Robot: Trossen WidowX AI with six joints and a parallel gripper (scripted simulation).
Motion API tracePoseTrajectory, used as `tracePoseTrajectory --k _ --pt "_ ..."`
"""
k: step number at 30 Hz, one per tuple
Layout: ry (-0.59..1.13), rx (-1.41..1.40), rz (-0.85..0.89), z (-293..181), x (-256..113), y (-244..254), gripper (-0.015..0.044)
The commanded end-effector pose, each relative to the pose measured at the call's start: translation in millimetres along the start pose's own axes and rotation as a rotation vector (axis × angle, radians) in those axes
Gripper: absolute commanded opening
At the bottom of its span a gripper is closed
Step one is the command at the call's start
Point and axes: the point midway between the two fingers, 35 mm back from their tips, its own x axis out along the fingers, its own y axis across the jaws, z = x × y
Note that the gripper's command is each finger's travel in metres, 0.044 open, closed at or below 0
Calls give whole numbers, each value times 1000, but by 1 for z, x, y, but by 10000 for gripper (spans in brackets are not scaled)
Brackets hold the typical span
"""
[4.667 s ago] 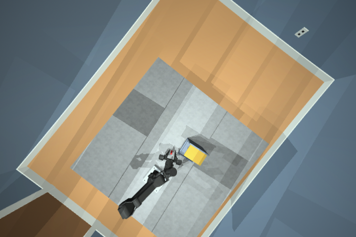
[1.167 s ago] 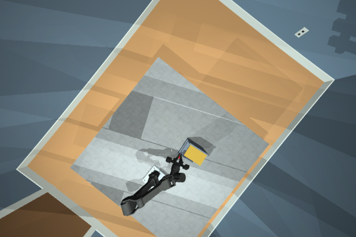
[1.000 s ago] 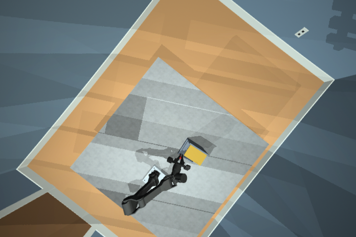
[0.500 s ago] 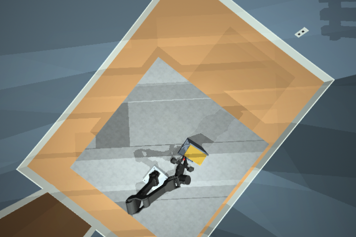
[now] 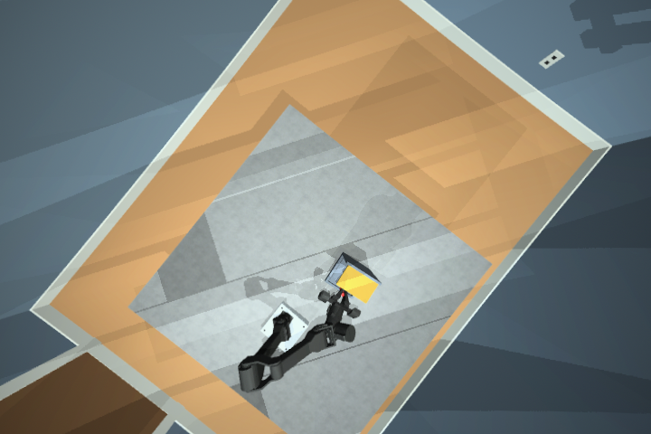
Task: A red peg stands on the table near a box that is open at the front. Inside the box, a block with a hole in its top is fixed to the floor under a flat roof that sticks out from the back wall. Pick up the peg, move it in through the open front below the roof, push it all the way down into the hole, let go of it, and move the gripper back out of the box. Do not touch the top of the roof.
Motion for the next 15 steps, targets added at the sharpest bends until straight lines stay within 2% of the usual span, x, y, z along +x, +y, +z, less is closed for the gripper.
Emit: tracePoseTrajectory --k 1,15 --pt "7 -4 1 -4 3 4 0" --pt "9 -2 4 -23 27 8 0"
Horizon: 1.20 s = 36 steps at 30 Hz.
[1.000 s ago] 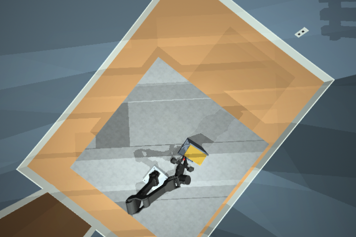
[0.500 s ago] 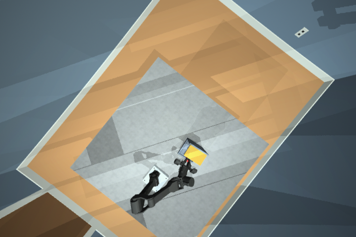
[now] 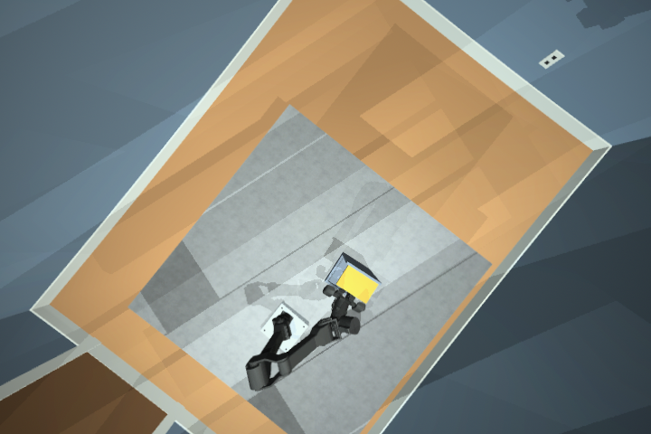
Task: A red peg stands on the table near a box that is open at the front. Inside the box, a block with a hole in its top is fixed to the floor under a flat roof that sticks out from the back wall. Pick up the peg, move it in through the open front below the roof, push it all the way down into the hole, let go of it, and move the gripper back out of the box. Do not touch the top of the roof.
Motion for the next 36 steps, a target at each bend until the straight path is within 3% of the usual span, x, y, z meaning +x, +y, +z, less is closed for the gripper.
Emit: tracePoseTrajectory --k 1,36 --pt "1 1 7 -3 2 2 0" --pt "3 1 7 -16 19 -2 0"
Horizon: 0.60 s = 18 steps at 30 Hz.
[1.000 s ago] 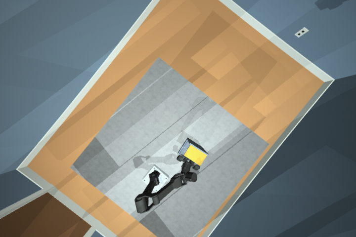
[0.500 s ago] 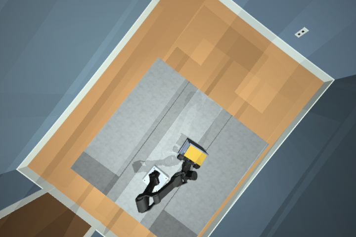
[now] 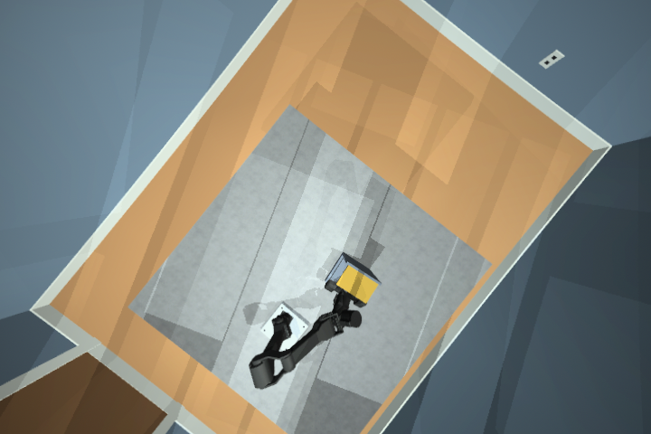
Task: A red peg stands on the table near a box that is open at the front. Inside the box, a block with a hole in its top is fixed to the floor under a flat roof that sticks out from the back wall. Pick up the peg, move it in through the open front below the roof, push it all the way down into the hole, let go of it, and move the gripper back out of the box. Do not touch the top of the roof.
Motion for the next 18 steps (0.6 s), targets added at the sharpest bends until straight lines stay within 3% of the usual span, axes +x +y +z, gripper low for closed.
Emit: tracePoseTrajectory --k 1,18 --pt "3 0 6 -3 2 2 0" --pt "3 0 6 -8 8 3 0"
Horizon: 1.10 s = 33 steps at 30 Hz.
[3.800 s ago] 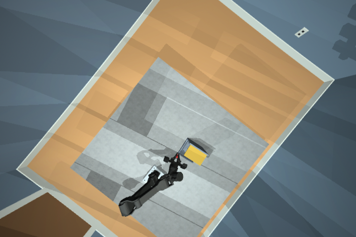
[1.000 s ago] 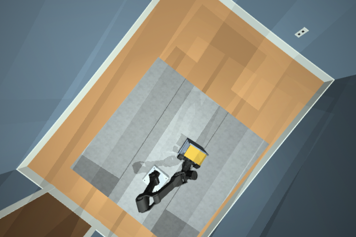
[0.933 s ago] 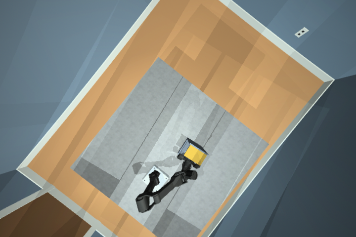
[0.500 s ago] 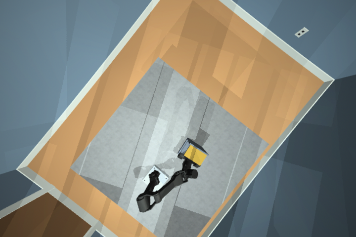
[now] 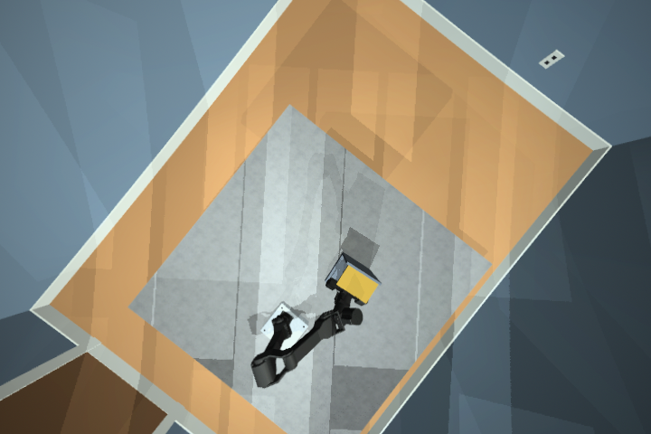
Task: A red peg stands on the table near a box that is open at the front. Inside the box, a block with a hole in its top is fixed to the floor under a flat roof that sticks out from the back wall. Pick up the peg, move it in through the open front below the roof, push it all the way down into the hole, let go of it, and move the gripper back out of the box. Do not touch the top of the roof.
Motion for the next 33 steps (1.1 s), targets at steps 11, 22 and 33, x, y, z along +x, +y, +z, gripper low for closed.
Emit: tracePoseTrajectory --k 11,22,33 --pt "3 0 6 -5 5 4 0" --pt "4 -1 6 -8 7 6 0" --pt "4 -1 6 -9 10 9 0"
